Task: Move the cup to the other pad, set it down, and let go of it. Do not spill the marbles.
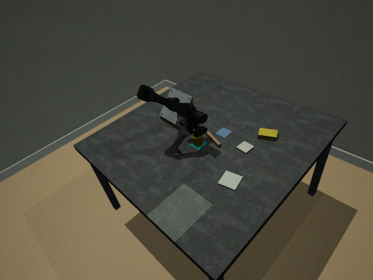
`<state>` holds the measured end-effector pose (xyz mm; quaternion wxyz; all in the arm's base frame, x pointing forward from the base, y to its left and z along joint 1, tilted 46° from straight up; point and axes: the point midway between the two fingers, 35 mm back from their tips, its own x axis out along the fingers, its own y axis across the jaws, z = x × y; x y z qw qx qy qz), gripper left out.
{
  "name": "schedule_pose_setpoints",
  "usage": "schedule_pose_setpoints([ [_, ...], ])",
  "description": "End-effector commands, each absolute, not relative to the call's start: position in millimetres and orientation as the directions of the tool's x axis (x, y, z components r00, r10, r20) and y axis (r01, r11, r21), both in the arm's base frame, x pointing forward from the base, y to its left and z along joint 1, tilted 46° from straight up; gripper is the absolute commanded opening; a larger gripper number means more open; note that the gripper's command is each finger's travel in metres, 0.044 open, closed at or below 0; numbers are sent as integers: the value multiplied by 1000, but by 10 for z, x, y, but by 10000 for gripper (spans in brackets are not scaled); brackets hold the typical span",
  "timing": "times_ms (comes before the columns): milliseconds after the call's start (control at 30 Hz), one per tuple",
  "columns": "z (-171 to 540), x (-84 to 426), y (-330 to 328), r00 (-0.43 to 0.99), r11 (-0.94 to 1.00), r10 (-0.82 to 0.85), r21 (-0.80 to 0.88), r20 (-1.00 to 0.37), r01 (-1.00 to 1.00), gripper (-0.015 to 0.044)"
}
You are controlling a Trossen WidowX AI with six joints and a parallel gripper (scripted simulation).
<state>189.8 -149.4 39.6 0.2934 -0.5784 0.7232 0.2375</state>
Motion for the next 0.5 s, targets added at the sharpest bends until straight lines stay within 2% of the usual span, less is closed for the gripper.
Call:
schedule_pose_setpoints([
  [0, 419, 1914, -1475, -156, 219, -697, -1, -700, -976, 147],
  [467, 519, 1945, -1356, -157, 218, -696, 1, -701, -976, 147],
])
